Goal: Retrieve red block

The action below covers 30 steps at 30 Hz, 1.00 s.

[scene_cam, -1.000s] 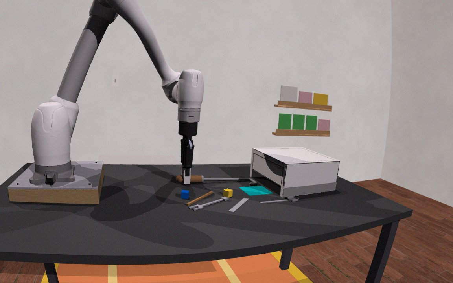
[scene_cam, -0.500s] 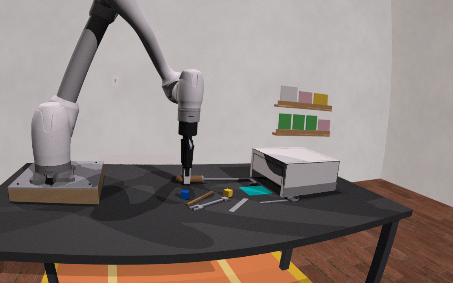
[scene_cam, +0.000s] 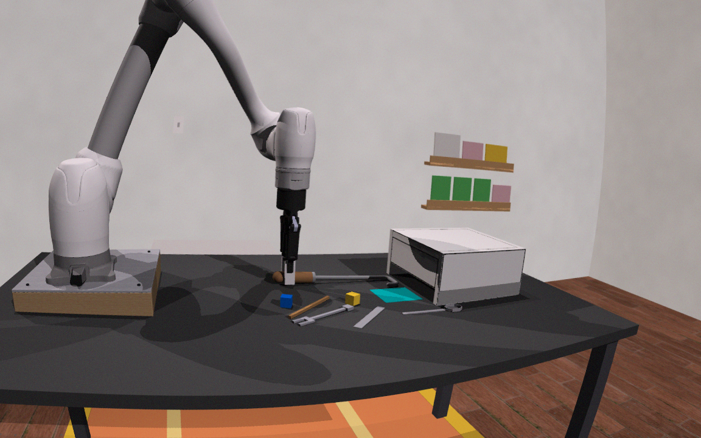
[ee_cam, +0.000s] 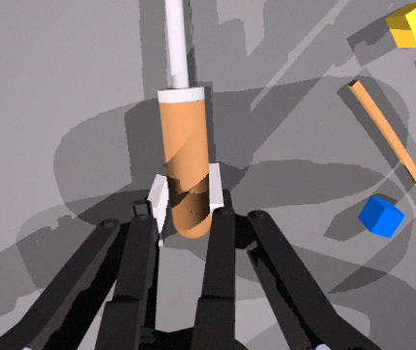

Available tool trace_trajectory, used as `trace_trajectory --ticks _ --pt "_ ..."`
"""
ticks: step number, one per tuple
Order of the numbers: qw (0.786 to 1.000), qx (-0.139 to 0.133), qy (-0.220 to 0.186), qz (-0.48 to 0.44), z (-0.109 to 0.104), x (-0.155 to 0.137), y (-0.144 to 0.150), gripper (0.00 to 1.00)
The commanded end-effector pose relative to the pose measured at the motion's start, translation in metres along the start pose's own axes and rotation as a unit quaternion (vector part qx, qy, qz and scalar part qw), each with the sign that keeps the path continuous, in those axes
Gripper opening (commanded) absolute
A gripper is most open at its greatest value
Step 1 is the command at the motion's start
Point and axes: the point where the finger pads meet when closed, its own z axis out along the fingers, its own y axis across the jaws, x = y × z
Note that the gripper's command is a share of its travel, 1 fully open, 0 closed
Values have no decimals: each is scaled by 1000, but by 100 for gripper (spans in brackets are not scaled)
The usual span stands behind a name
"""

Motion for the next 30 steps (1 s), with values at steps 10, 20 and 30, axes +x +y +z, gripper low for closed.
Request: trace_trajectory --ticks 10,20,30 --pt "1000 -2 3 1 0 20 2 0" --pt "1000 -2 3 1 -1 39 2 0" --pt "1000 -2 3 2 -1 60 2 0"
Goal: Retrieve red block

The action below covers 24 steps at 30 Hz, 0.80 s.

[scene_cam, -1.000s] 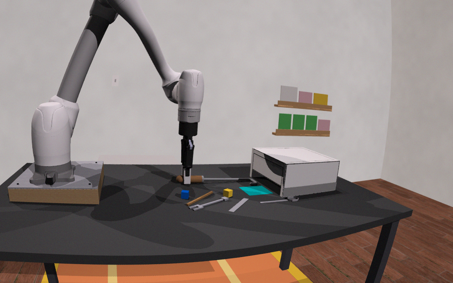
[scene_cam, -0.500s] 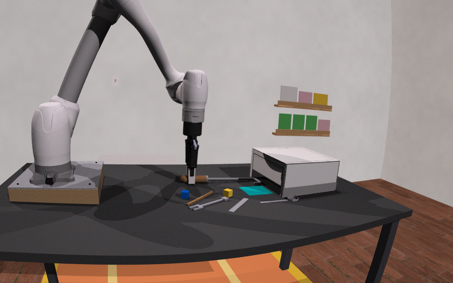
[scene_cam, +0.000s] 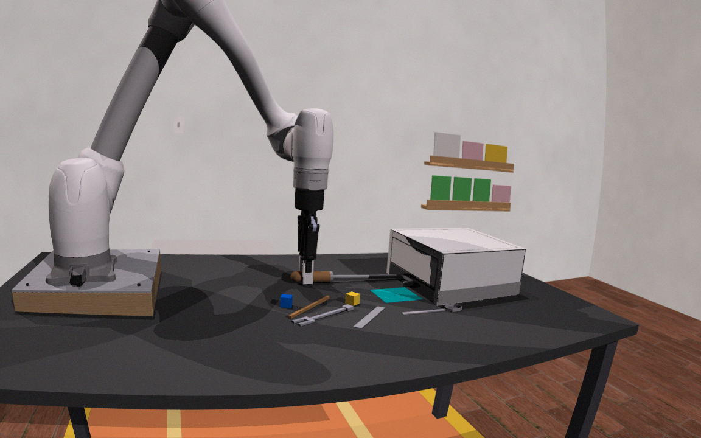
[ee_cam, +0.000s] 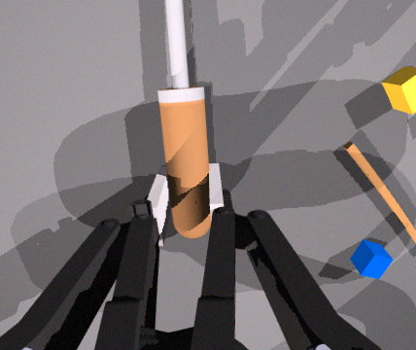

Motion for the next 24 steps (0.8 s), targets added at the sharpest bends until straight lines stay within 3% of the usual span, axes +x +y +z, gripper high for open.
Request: trace_trajectory --ticks 1,24 --pt "1000 -2 -1 -1 0 13 3 0" --pt "1000 -2 -1 0 0 78 3 0"
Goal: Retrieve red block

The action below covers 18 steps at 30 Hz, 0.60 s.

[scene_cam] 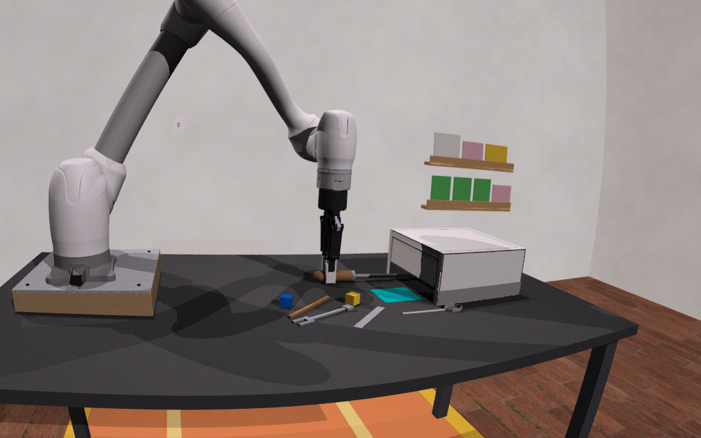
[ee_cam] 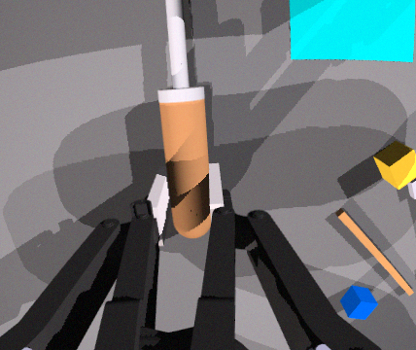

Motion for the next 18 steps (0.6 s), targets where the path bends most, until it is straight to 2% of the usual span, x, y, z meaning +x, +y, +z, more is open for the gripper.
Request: trace_trajectory --ticks 1,18 --pt "1000 -2 -1 -4 0 17 3 0" --pt "1000 -2 -1 -3 0 58 2 0"
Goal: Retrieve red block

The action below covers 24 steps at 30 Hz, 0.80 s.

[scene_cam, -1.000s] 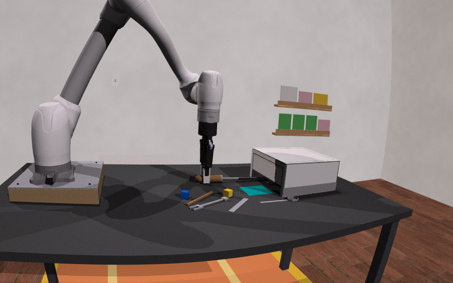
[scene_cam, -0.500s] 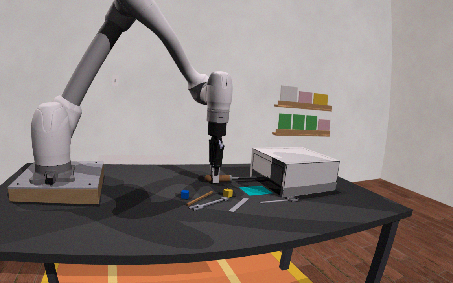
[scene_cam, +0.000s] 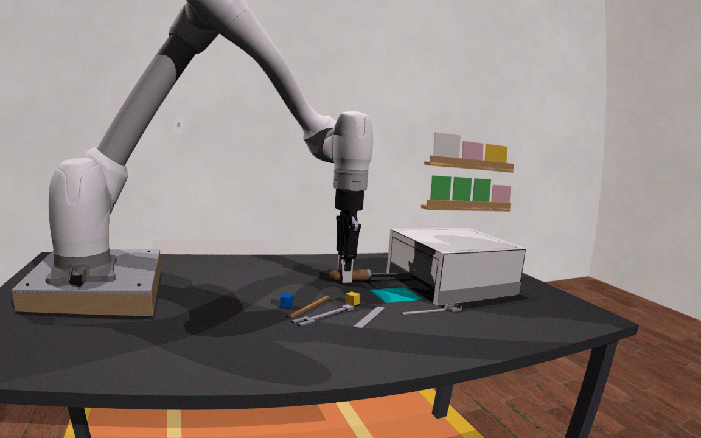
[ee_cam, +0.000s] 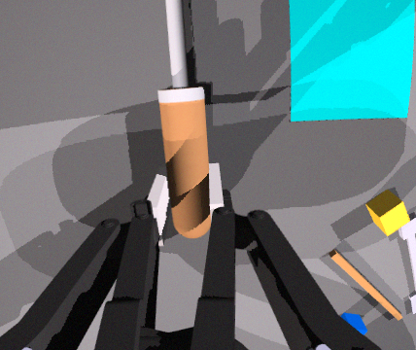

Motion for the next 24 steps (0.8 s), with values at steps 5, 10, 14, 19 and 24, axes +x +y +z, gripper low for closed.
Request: trace_trajectory --ticks 5,10,14,19,24 --pt "1000 -2 -1 -4 0 23 3 0" --pt "1000 -2 -1 -4 0 29 3 0" --pt "1000 -2 -1 -4 0 36 3 0" --pt "1000 -2 -1 -3 0 44 2 0" --pt "1000 -2 -1 -3 0 48 2 0"
